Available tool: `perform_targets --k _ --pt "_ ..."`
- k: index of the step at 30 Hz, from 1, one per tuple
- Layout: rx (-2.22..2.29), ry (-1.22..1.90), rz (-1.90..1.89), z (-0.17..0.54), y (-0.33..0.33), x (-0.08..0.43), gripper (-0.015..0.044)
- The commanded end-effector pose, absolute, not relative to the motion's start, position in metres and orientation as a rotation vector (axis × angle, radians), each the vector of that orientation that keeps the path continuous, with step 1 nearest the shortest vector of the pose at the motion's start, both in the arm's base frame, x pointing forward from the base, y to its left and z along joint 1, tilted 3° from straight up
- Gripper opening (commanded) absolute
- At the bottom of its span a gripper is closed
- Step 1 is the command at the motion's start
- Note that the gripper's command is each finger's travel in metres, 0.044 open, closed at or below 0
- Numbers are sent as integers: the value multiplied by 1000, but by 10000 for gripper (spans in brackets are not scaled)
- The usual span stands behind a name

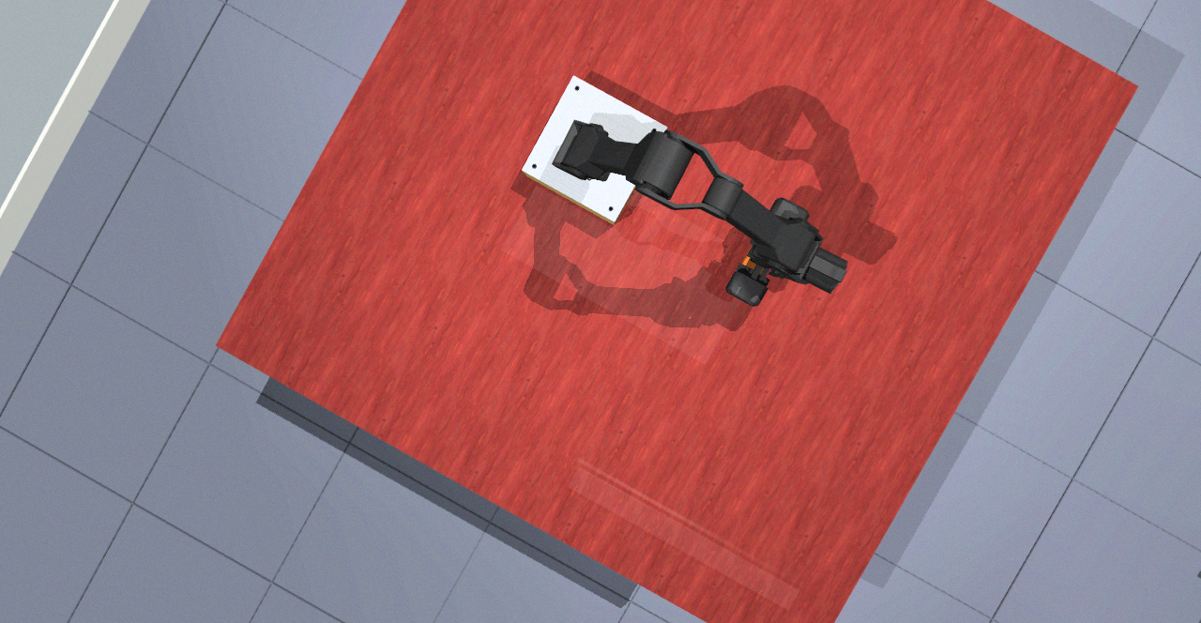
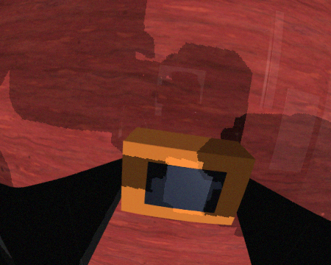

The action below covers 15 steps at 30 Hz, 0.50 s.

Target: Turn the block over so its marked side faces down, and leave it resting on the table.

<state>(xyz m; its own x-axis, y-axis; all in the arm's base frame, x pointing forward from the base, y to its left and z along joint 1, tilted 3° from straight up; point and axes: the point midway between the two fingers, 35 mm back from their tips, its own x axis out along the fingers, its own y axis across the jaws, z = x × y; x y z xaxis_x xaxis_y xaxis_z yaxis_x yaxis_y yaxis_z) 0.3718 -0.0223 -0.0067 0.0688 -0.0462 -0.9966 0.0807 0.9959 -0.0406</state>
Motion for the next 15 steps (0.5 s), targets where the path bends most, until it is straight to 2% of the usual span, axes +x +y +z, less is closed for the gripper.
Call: perform_targets --k 1,15 --pt "17 1450 -91 -11 -22 371 0" --pt "9 1233 -93 -17 -23 371 0"
